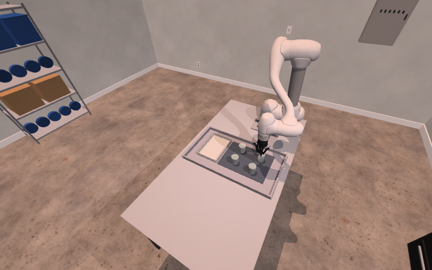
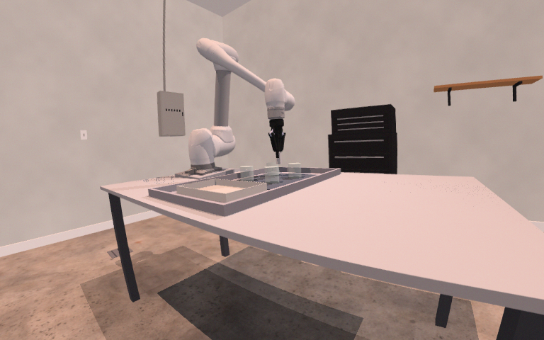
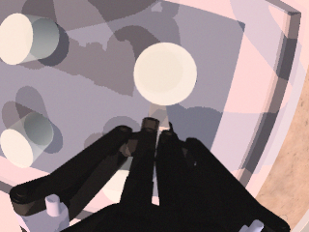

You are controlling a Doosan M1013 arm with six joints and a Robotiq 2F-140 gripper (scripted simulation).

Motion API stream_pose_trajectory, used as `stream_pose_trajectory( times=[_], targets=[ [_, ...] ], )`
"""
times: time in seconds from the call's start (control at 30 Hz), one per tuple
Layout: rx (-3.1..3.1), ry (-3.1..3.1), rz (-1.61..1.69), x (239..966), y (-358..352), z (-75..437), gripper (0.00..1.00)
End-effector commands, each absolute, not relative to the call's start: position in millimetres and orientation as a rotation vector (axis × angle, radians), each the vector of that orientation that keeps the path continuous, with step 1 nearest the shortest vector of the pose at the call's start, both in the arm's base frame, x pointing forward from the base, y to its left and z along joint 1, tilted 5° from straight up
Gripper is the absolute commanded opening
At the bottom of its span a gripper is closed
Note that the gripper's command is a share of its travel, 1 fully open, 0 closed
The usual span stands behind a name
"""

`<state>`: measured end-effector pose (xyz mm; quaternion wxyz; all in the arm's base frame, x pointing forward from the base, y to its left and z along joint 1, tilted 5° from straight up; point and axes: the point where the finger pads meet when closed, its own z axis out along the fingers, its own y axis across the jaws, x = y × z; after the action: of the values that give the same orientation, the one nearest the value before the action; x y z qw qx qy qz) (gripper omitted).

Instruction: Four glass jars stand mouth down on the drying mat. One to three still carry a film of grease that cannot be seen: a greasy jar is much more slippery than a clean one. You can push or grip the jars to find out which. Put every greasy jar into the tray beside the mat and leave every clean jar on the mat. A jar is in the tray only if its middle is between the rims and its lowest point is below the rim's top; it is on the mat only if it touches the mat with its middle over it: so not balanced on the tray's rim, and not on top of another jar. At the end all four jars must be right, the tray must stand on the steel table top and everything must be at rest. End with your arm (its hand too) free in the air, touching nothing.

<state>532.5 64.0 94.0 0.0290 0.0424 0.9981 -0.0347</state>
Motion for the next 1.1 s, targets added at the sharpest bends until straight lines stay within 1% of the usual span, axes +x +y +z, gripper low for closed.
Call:
stream_pose_trajectory(
  times=[0.0, 0.33, 0.87, 1.07],
  targets=[
    [0.13, 3.09, -0.114, 526, 64, 93, 0.0],
    [0.13, 3.09, -0.114, 524, 64, 94, 0.0],
    [0.13, 3.09, -0.114, 558, 60, 84, 0.0],
    [0.13, 3.09, -0.114, 558, 60, 84, 0.0]
  ],
)
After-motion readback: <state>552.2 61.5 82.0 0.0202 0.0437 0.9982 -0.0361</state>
